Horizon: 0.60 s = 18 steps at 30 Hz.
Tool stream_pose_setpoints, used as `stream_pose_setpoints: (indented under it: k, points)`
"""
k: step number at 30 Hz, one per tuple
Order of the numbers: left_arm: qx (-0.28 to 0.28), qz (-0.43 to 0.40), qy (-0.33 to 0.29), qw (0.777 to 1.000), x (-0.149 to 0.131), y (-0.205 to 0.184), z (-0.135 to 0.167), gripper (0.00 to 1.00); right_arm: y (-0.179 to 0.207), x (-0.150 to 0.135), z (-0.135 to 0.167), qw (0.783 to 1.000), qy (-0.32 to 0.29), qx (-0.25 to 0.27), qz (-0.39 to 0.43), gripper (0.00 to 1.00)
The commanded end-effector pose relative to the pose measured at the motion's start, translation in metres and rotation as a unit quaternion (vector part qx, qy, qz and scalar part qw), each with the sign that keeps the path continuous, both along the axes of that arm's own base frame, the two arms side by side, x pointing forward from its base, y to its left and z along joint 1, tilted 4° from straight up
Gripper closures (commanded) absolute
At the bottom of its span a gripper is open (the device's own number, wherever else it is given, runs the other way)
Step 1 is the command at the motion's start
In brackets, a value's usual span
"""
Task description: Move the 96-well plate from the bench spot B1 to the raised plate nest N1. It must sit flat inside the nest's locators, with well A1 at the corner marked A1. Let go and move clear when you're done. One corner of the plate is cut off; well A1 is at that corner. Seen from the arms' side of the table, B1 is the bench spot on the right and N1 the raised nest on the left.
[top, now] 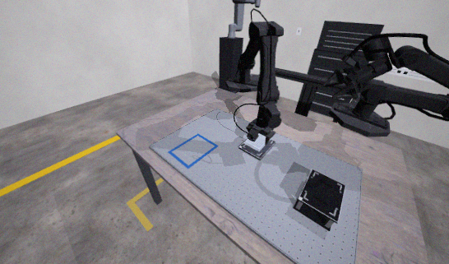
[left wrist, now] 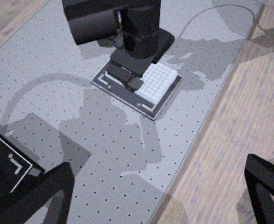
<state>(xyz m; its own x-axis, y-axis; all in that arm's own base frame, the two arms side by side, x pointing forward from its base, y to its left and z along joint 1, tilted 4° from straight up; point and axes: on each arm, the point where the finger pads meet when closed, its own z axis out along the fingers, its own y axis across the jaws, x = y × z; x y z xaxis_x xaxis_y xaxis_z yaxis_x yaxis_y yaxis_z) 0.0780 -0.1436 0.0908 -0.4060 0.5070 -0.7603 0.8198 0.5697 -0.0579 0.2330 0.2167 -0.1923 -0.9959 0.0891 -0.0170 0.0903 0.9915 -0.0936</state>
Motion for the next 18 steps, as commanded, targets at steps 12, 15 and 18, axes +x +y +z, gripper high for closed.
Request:
stream_pose_setpoints:
  k: [12,15,18]
  points:
    - [-0.003,0.000,-0.001,1.000,0.000,0.001,0.002,0.00,0.011,0.011,0.010,1.000,-0.013,0.014,0.000,0.18]
    - [-0.003,0.000,-0.001,1.000,0.000,0.001,0.002,0.00,0.011,0.011,0.010,1.000,-0.013,0.014,0.000,0.18]
    - [-0.003,0.000,-0.001,1.000,0.000,0.001,0.002,0.00,0.007,0.008,0.002,1.000,-0.013,0.010,0.001,0.18]
